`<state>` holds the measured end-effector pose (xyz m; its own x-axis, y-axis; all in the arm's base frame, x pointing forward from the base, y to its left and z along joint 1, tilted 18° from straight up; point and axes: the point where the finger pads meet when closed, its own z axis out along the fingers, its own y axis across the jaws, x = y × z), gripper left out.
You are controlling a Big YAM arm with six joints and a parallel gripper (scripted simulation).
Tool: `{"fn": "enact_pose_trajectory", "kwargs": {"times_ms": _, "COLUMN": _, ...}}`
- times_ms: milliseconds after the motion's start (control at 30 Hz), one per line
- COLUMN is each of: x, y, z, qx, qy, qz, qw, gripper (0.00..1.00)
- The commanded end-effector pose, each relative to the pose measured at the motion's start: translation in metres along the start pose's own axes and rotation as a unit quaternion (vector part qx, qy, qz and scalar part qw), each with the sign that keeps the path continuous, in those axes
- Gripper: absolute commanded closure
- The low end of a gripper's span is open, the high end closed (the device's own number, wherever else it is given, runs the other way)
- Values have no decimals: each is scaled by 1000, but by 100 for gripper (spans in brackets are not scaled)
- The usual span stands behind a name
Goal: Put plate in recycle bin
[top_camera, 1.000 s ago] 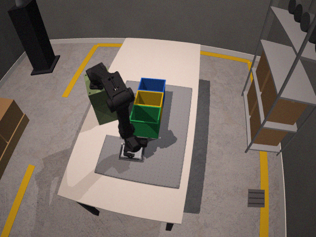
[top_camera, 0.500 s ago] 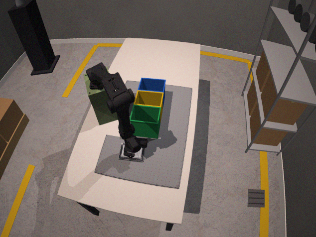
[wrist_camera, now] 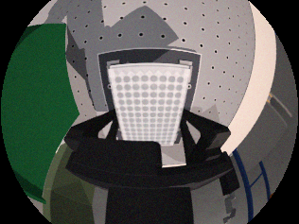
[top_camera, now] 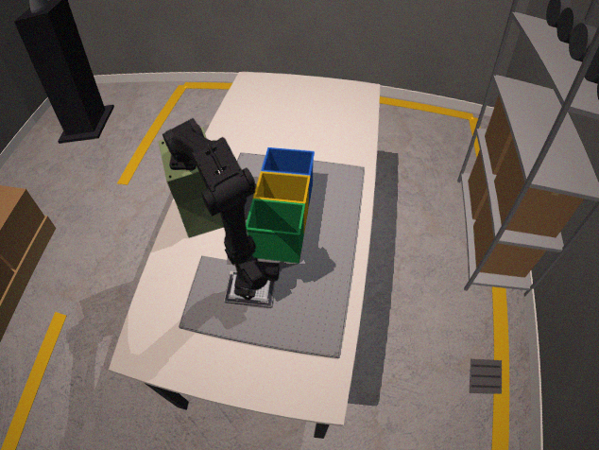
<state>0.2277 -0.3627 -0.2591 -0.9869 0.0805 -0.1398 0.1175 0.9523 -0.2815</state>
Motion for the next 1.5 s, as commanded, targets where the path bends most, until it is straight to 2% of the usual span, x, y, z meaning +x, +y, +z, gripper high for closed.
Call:
{"fn": "enact_pose_trajectory", "kwargs": {"times_ms": 0, "x": 1, "y": 1, "z": -2, "qx": -1, "qy": -1, "qz": 0, "qw": 1000, "gripper": 100}}
{"fn": "enact_pose_trajectory", "kwargs": {"times_ms": 600, "x": 1, "y": 1, "z": -2, "qx": -1, "qy": -1, "qz": 0, "qw": 1000, "gripper": 100}}
{"fn": "enact_pose_trajectory", "kwargs": {"times_ms": 633, "x": 2, "y": -1, "z": -10, "qx": -1, "qy": -1, "qz": -1, "qw": 1000, "gripper": 100}}
{"fn": "enact_pose_trajectory", "kwargs": {"times_ms": 1300, "x": -1, "y": 3, "z": -40, "qx": -2, "qy": -1, "qz": 1, "qw": 1000, "gripper": 100}}
{"fn": "enact_pose_trajectory", "kwargs": {"times_ms": 1367, "x": -1, "y": 3, "z": -40, "qx": -2, "qy": -1, "qz": 1, "qw": 1000, "gripper": 100}}
{"fn": "enact_pose_trajectory", "kwargs": {"times_ms": 1400, "x": 3, "y": 9, "z": -34, "qx": -9, "qy": 4, "qz": -1, "qw": 1000, "gripper": 100}}
{"fn": "enact_pose_trajectory", "kwargs": {"times_ms": 1467, "x": -2, "y": 4, "z": -45, "qx": -2, "qy": -1, "qz": -1, "qw": 1000, "gripper": 100}}
